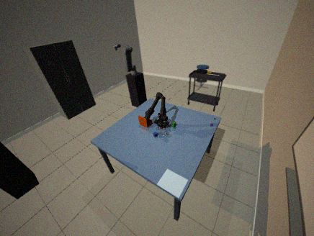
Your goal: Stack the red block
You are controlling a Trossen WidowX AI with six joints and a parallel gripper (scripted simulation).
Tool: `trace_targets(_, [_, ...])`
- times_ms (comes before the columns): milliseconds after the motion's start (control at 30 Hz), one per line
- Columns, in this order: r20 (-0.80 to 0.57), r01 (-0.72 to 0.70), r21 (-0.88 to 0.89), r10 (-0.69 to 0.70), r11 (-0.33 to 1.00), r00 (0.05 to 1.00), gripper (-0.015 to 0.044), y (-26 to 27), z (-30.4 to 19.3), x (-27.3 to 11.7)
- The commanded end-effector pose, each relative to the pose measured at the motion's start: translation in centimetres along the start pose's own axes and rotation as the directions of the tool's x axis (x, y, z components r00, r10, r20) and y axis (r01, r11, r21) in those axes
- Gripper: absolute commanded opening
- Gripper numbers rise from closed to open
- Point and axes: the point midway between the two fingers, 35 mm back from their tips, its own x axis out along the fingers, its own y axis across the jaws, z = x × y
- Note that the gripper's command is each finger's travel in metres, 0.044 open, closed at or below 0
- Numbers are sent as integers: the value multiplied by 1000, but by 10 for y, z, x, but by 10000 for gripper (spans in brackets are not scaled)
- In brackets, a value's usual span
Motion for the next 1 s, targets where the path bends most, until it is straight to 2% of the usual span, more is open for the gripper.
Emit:
trace_targets(0, [-5, -1, 6, 1, 1000, 1000, 414, 0, -1, 0])
trace_targets(333, [-5, -1, 6, 1, 1000, 1000, 151, 0, -1, 0])
trace_targets(567, [-5, -1, 6, 1, 1000, 1000, 105, 0, -1, 0])
trace_targets(700, [-4, -1, 6, 1, 1000, 1000, 0, 0, 0, -8])
trace_targets(967, [-2, 0, 6, 0, 1000, 1000, 0, 1, 1, -47])
